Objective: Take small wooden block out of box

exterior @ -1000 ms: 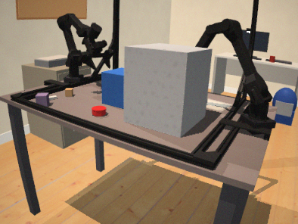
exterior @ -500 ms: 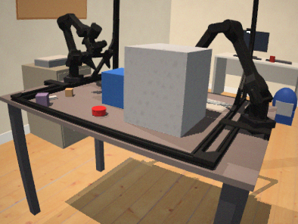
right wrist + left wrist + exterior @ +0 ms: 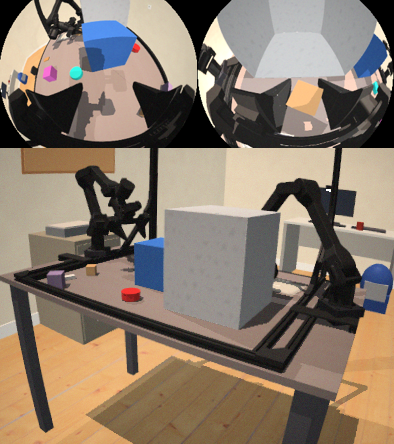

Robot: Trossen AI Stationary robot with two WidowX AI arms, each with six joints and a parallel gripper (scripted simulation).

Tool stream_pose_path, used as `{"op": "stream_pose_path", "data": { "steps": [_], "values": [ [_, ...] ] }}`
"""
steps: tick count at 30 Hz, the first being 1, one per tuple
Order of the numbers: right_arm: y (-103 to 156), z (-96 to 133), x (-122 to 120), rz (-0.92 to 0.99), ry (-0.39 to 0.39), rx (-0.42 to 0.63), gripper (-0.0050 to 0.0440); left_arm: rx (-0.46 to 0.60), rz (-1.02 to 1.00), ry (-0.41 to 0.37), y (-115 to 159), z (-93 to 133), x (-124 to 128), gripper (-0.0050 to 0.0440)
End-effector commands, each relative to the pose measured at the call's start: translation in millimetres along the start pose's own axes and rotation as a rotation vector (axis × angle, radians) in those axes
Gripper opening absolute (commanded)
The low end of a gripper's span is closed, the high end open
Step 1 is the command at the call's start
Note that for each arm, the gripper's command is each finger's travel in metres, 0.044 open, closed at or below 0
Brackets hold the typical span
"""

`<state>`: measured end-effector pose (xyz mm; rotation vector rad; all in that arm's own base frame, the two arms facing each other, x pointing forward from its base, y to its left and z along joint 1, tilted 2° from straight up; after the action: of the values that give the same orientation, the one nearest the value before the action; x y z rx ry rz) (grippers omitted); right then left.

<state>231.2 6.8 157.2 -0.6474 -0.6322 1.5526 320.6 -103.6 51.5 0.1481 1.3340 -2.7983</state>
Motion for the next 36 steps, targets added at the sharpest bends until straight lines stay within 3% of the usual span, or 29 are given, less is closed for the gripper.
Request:
{"op": "stream_pose_path", "data": {
  "steps": [1,19,25,31,36],
  "values": [
    [1,0,0,-0.004,0.003,0.001,0.0400,-0.008,-0.003,-0.010,10,8,2,0.0000],
    [1,0,0,-0.004,0.003,0.001,0.0400,-0.045,0.011,-0.028,33,44,14,0.0000],
    [1,0,0,-0.004,0.003,0.001,0.0400,-0.041,-0.013,-0.019,20,55,13,0.0000],
    [1,0,0,-0.004,0.003,0.001,0.0400,-0.032,-0.071,0.004,-12,78,12,0.0000],
    [1,0,0,-0.004,0.003,0.001,0.0400,-0.028,-0.081,0.006,-15,81,12,0.0000]
  ]
}}
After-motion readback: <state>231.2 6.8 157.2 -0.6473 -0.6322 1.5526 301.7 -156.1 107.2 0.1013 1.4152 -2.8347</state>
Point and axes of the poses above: on each arm, the point midway between the two fingers, 35 mm back from their tips, its own z axis back along the fingers, its own x axis across the jaws, y = z × x, the point moved 6 cm from there along z, back along the fingers, and after that the axes turned 5 degrees about z, right-handed, at the moved point
